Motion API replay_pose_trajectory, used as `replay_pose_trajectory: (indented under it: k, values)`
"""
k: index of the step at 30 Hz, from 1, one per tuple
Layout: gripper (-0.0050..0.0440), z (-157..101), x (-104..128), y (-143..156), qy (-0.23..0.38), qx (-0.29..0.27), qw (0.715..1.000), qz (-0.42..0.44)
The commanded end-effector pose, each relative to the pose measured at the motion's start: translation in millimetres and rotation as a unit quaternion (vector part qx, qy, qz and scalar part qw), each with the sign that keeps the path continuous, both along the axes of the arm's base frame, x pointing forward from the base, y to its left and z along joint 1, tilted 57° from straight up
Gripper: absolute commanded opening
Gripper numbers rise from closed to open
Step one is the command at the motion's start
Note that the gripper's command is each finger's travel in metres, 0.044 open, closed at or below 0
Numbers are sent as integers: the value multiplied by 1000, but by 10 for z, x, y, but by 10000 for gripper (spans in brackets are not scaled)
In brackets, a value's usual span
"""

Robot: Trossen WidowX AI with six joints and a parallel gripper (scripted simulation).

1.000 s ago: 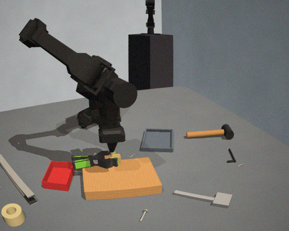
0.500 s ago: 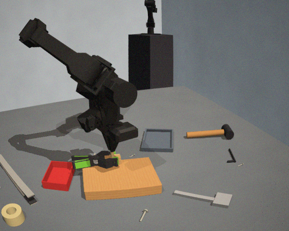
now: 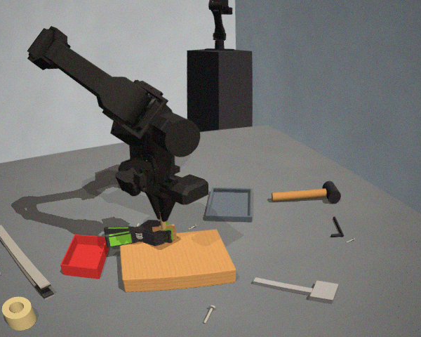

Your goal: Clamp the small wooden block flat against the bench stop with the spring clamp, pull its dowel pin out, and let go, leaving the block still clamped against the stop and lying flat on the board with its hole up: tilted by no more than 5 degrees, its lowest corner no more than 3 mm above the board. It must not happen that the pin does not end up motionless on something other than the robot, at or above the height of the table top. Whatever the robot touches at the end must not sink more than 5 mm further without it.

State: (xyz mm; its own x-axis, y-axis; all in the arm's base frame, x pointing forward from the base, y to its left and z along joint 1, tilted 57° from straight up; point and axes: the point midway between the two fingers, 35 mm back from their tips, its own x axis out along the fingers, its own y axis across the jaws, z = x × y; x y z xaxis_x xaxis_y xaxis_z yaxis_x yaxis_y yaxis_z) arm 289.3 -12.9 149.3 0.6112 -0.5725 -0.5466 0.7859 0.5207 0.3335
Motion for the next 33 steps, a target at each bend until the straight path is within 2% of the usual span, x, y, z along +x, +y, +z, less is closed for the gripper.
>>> replay_pose_trajectory:
  k: [1,10,23,33]
  values:
    - [0,6,-11,9,15,-16,1000,14]
    - [0,8,-12,10,8,-10,1000,8]
    - [0,9,-14,11,-44,46,997,-42]
    - [0,11,-16,13,-128,137,975,-122]
